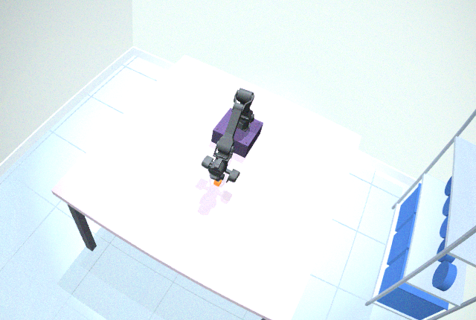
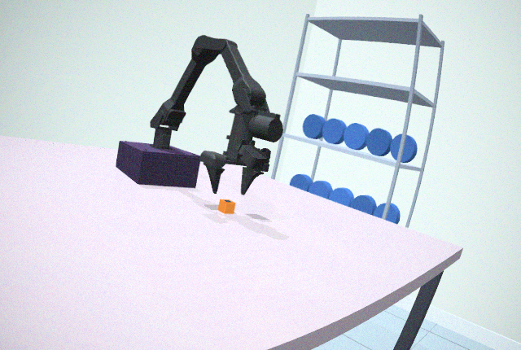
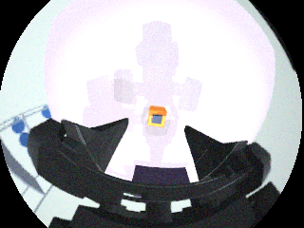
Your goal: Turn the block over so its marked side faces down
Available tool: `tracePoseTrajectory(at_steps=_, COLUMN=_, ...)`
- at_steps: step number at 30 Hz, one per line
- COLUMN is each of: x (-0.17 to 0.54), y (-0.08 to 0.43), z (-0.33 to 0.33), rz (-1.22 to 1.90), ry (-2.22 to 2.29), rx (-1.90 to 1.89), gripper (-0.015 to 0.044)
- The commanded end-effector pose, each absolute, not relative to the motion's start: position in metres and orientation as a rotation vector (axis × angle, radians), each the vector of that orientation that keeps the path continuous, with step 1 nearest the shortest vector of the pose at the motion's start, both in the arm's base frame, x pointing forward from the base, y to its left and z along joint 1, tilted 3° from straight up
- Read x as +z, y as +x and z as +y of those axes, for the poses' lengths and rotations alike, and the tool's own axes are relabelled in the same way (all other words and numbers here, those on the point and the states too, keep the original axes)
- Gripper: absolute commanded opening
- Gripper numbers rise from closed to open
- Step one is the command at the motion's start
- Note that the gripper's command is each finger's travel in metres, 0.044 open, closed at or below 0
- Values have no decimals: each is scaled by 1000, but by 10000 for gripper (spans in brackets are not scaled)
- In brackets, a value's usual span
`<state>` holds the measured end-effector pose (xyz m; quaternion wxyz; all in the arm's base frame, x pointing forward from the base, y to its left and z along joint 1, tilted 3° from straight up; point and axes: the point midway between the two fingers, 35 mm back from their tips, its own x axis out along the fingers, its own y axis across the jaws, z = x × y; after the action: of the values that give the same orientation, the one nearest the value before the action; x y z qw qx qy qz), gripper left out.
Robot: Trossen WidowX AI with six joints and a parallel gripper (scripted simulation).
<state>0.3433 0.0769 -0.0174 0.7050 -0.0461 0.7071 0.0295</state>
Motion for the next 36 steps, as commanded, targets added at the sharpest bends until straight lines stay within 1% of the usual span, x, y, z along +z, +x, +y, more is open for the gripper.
tracePoseTrajectory(at_steps=1, x=-23, y=343, z=78, rz=1572, ry=-104, rx=74, gripper=440)
tracePoseTrajectory(at_steps=21, x=-54, y=342, z=77, rz=1572, ry=-104, rx=74, gripper=440)
tracePoseTrajectory(at_steps=33, x=-54, y=342, z=77, rz=1572, ry=-104, rx=74, gripper=125)
tracePoseTrajectory(at_steps=36, x=-54, y=342, z=77, rz=1572, ry=-104, rx=74, gripper=105)
